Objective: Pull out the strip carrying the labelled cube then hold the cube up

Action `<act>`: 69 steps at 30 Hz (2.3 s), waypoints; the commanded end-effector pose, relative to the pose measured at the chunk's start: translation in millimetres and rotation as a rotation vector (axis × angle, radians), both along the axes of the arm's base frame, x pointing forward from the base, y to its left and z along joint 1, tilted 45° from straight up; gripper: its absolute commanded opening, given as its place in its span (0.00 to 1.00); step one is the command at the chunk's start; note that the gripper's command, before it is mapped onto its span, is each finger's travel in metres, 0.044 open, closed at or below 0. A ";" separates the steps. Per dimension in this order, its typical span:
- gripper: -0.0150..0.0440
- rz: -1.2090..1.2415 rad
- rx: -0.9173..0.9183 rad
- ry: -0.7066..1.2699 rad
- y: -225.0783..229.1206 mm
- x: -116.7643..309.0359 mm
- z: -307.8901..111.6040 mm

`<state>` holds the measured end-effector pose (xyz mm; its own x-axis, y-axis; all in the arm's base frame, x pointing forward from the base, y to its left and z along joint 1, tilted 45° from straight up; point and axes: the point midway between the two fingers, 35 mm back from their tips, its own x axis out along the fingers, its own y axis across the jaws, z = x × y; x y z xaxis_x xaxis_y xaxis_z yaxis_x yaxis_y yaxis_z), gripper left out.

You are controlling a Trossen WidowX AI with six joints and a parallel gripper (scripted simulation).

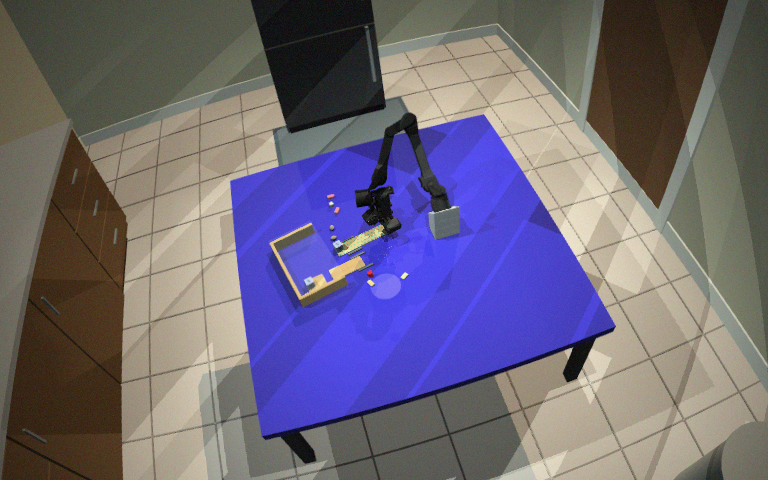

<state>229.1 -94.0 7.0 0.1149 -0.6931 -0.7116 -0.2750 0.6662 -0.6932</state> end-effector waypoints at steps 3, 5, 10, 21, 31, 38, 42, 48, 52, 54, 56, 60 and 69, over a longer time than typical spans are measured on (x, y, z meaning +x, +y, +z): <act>0.25 -0.011 -0.003 0.025 -3.8 -7.4 -2.8; 0.25 -0.002 0.002 0.004 5.0 0.2 4.2; 0.25 -0.011 -0.001 0.024 29.6 -2.5 29.7; 0.61 0.039 -0.007 0.070 36.9 29.8 26.9; 1.00 0.039 -0.007 0.068 48.6 64.1 26.4; 1.00 0.039 -0.006 0.066 56.5 88.3 26.4; 1.00 0.039 -0.006 0.065 60.9 102.0 26.5; 1.00 0.039 -0.005 0.064 67.6 122.8 26.7; 1.00 0.039 -0.005 0.063 72.1 136.7 26.9; 1.00 0.039 -0.005 0.062 74.3 143.7 27.0; 1.00 0.039 -0.005 0.062 76.6 150.7 27.0; 1.00 0.039 -0.004 0.061 81.1 164.7 27.0; 1.00 0.039 -0.004 0.058 91.9 195.7 26.1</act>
